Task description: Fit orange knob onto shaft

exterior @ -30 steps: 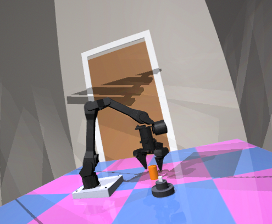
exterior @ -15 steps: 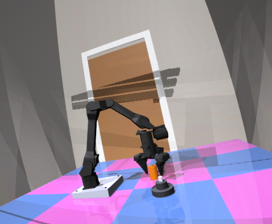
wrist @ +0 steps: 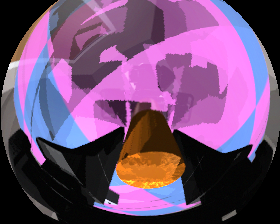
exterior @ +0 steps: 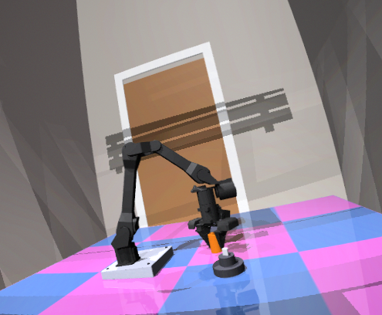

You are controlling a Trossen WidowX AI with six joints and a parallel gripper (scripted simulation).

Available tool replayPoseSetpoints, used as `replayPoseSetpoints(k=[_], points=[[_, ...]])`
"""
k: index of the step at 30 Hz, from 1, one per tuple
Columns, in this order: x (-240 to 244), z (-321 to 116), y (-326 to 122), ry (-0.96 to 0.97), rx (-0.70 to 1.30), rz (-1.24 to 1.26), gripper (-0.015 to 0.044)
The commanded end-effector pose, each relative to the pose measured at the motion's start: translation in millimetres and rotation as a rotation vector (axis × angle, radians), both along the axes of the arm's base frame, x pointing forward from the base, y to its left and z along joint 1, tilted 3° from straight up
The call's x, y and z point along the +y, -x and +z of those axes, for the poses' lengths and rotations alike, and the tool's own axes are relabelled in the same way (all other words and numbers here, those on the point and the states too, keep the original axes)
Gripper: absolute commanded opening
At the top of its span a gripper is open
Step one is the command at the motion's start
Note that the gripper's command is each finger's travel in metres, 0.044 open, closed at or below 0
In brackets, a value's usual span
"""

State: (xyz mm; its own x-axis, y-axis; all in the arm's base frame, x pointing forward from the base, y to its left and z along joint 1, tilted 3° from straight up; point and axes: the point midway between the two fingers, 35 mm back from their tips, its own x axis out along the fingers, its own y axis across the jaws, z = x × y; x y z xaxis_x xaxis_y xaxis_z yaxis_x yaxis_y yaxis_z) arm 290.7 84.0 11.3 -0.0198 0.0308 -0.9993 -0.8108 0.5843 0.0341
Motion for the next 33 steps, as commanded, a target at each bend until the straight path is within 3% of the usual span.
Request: replayPoseSetpoints(k=[1, 5, 10, 33], points=[[1, 0, 0, -0.004, -0.001, -0.004, 0.0145], [1, 0, 0, -0.004, -0.001, -0.004, 0.0118], [1, 7, -2, -0.004, -0.001, -0.004, 0.0000], [1, 78, -13, -0.004, -0.004, -0.004, 0.0000]])
